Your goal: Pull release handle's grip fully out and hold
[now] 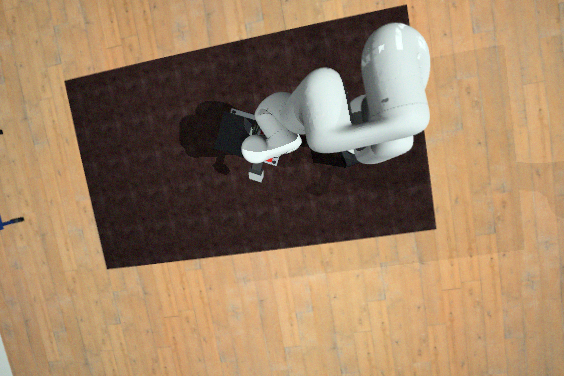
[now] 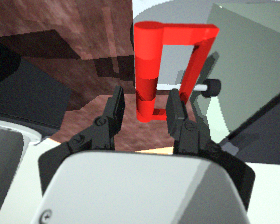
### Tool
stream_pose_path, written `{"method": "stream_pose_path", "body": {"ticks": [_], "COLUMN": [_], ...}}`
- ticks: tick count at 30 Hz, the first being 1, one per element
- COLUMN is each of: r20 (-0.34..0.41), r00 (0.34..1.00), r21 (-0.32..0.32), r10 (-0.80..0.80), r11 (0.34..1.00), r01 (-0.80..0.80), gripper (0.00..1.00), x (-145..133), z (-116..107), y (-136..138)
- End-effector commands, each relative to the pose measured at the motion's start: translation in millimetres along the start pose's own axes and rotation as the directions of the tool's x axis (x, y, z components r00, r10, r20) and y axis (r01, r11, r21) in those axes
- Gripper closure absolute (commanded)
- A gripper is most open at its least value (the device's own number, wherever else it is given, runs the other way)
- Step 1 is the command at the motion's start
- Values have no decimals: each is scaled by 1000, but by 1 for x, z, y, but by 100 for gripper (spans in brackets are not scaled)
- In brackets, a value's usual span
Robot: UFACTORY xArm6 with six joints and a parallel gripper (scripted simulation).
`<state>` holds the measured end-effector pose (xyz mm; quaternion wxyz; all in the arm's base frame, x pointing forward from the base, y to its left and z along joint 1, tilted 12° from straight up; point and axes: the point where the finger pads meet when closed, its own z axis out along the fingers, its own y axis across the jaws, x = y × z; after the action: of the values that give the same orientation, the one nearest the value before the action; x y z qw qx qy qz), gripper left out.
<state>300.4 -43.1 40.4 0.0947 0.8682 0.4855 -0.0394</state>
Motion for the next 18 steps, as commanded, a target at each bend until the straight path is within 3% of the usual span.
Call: {"method": "stream_pose_path", "body": {"ticks": [1,18], "r20": [-1,-1], "r00": [1000,1000], "r21": [-3,-3], "r10": [0,0], "r11": [1000,1000], "r01": [0,0], "gripper": [44,44], "x": [1,1], "z": [1,19], "y": [1,1]}}
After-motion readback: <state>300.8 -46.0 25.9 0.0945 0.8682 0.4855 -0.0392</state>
